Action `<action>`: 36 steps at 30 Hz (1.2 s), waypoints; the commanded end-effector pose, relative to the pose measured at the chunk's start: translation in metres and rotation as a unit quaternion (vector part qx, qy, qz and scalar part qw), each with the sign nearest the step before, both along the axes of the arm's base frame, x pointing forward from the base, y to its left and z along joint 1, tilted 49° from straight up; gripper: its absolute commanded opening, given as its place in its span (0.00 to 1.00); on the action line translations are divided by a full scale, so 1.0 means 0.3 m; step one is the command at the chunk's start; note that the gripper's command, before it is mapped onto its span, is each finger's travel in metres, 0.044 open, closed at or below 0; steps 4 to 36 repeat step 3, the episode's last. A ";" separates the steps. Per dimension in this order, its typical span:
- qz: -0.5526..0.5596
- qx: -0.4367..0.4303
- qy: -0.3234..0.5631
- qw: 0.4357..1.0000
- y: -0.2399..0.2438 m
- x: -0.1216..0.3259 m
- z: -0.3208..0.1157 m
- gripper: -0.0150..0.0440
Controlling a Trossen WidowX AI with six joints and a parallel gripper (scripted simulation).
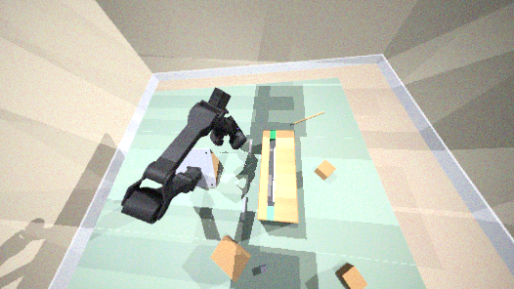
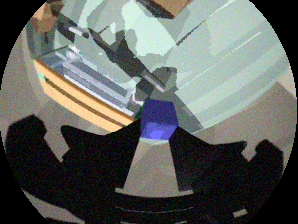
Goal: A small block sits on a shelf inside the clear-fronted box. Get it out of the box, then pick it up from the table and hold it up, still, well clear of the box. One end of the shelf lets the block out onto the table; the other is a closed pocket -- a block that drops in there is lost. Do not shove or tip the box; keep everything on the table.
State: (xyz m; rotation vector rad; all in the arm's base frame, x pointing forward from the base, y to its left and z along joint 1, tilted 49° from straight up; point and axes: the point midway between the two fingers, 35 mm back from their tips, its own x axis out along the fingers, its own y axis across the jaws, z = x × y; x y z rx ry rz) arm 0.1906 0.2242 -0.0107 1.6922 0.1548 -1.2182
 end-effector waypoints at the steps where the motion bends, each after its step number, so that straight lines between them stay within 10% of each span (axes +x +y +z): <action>1: 0.001 -0.001 0.004 1.000 -0.001 -0.003 -0.002 0.25; 36: 0.001 -0.001 0.004 1.000 -0.001 -0.003 -0.002 0.25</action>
